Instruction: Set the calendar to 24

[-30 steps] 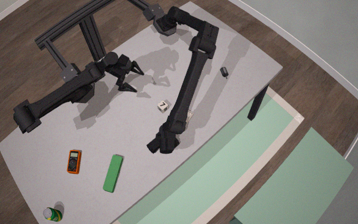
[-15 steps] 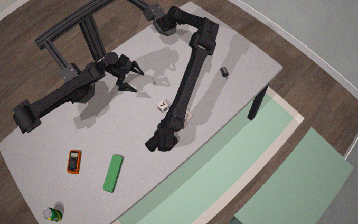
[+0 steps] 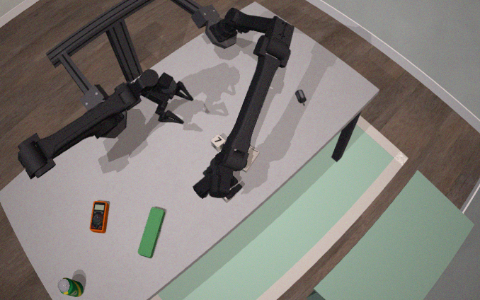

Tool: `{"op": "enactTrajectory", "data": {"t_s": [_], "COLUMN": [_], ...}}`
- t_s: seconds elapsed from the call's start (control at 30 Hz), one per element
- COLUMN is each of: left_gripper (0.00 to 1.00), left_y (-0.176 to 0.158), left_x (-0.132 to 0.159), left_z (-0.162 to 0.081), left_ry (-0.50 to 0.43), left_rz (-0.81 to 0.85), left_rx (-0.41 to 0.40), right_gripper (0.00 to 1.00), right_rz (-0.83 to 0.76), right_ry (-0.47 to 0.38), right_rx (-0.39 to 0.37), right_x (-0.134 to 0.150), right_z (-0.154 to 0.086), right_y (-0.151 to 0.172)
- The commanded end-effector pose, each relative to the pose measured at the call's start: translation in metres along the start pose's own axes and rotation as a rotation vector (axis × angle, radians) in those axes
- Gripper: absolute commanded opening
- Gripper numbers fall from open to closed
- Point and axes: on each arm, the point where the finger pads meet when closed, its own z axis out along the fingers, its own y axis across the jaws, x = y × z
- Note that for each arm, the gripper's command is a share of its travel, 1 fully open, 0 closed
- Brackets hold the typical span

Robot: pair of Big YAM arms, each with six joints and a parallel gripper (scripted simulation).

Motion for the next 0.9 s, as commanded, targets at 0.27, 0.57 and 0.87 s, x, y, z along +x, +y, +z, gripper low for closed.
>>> {"op": "enactTrajectory", "data": {"t_s": [0.27, 0.57, 0.87], "left_gripper": [1.00, 1.00, 1.00], "left_y": [0.008, -0.015, -0.036], "left_x": [-0.007, -0.030, -0.054], "left_z": [0.001, -0.005, -0.001], "left_ry": [0.007, 0.070, 0.185], "left_rz": [0.024, 0.403, 0.777], "left_rx": [0.008, -0.029, -0.100], "right_gripper": [1.00, 1.00, 1.00], "right_rz": [0.014, 0.014, 0.014], "right_ry": [-0.010, -0.010, -0.010], "right_rx": [0.000, 0.000, 0.000], "right_x": [-0.005, -0.005, -0.005], "right_z": [0.000, 0.000, 0.000], "right_y": [0.001, 0.001, 0.001]}}
